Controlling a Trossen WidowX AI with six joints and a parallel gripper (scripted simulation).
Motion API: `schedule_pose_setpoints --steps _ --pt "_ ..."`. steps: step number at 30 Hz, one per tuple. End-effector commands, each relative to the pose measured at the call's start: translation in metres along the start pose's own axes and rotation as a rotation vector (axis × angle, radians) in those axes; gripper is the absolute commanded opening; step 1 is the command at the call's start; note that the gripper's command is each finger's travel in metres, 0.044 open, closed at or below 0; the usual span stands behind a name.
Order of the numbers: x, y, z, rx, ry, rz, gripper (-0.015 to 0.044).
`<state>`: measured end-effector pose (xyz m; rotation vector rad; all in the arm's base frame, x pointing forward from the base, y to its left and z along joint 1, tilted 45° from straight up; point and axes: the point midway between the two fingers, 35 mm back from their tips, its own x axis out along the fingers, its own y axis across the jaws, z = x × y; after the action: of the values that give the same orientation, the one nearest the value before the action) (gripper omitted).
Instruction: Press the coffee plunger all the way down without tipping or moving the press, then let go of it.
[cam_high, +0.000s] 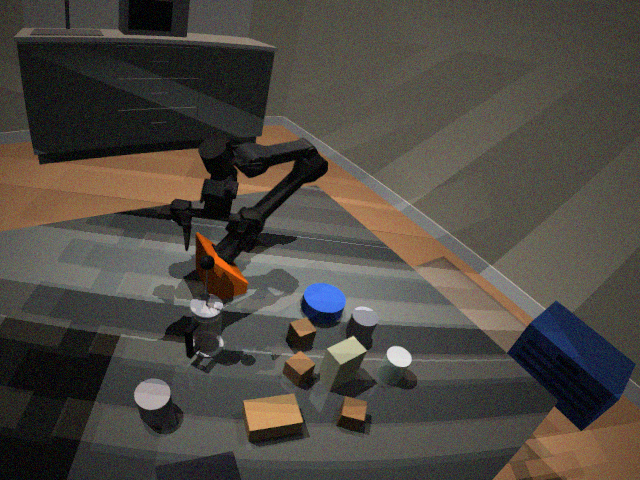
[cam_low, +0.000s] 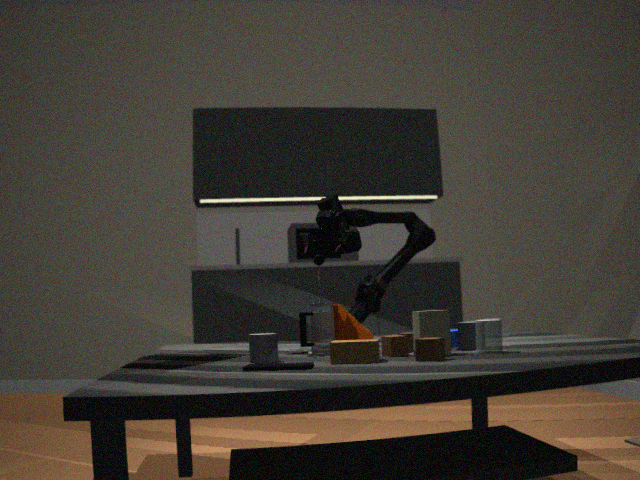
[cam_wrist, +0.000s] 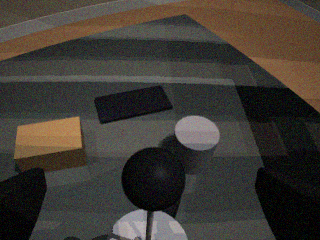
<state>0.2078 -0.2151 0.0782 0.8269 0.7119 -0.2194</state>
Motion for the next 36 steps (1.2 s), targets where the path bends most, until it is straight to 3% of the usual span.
schedule_pose_setpoints --steps 1,11,22,26,36 --pt "0.008 -0.002 -0.004 0.016 0.011 -0.001 0.0440" --pt "0.021 -0.001 -0.004 0.016 0.009 0.001 0.0440" --pt "0.021 -0.001 -0.004 0.016 0.009 0.001 0.0151" --pt "0.021 -0.001 -0.004 0.016 0.009 0.001 0.0125" --pt "0.023 -0.001 -0.006 0.016 0.009 0.001 0.0125"
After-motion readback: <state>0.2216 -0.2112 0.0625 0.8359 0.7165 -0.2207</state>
